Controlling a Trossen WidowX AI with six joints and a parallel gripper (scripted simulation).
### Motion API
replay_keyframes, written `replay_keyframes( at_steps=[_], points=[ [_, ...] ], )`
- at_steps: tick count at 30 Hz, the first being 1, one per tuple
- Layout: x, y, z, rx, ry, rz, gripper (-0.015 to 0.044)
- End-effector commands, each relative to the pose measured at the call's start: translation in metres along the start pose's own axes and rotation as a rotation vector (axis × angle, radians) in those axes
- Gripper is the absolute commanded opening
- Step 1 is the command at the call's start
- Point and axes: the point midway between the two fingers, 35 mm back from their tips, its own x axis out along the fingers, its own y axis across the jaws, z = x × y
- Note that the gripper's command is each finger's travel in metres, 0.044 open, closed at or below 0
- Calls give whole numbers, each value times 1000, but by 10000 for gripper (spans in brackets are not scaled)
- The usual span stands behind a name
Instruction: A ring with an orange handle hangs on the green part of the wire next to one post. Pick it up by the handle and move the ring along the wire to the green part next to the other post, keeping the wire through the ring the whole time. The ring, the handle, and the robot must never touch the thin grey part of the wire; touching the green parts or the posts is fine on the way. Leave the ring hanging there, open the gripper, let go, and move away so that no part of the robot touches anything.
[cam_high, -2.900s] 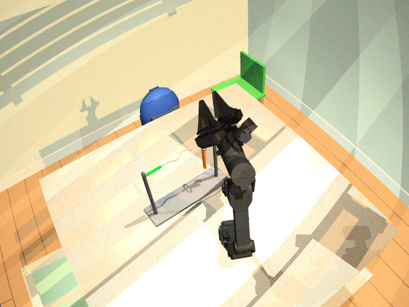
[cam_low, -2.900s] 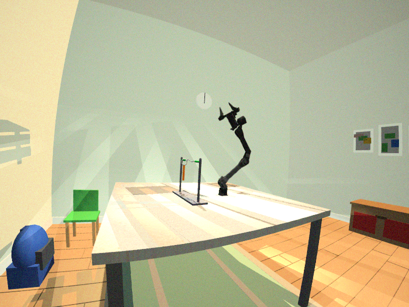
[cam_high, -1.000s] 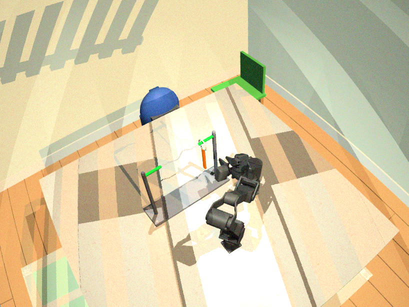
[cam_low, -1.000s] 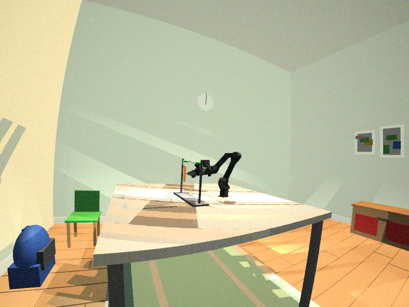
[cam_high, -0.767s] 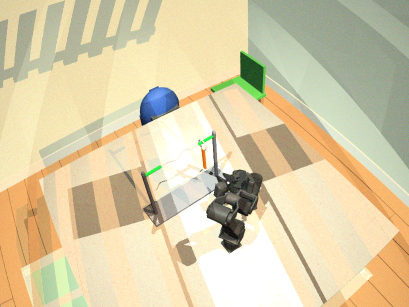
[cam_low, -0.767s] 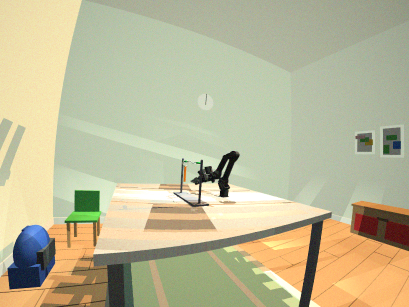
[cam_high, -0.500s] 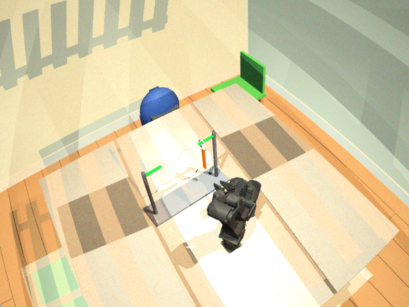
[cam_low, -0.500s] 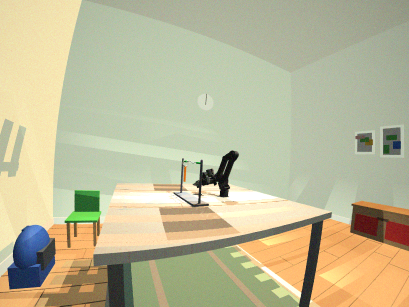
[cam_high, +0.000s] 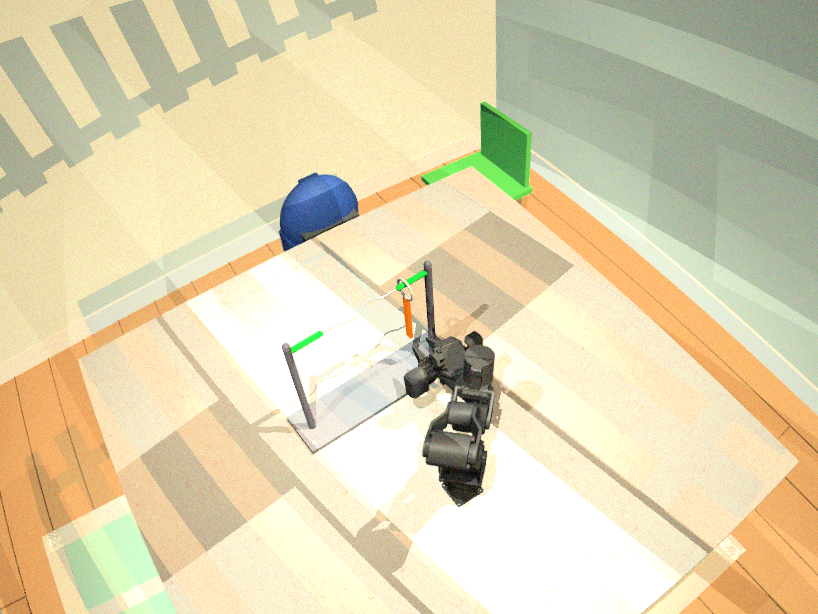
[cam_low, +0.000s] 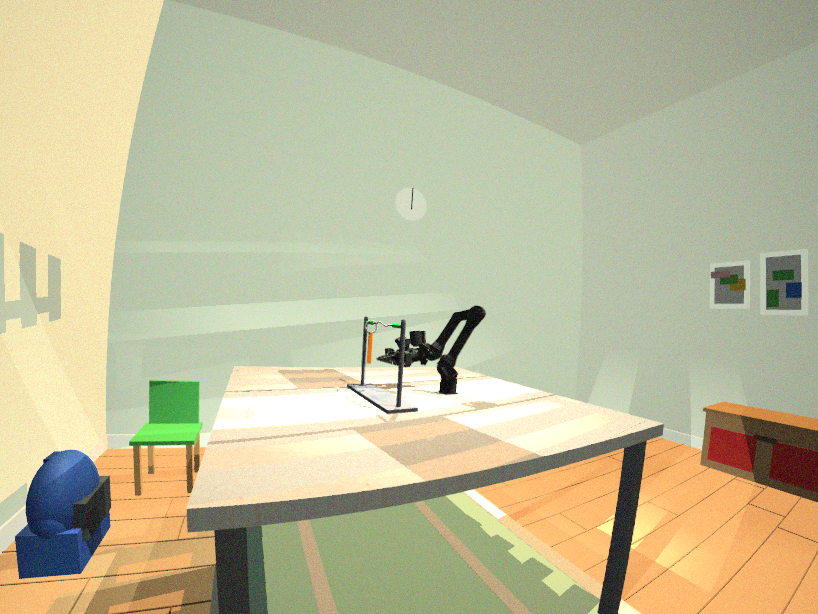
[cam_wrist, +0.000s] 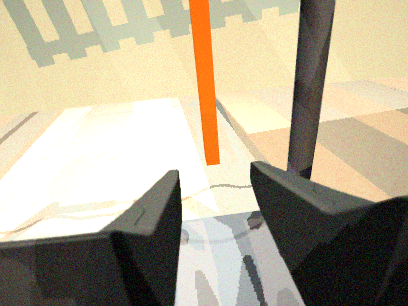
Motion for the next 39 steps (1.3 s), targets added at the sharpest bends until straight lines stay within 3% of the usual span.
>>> replay_keyframes(
  at_steps=[1, 39],
  points=[
    [4, 0, 7, -35, -15, -13, 160],
    [53, -4, 12, -36, -18, -13, 160]
  ],
)
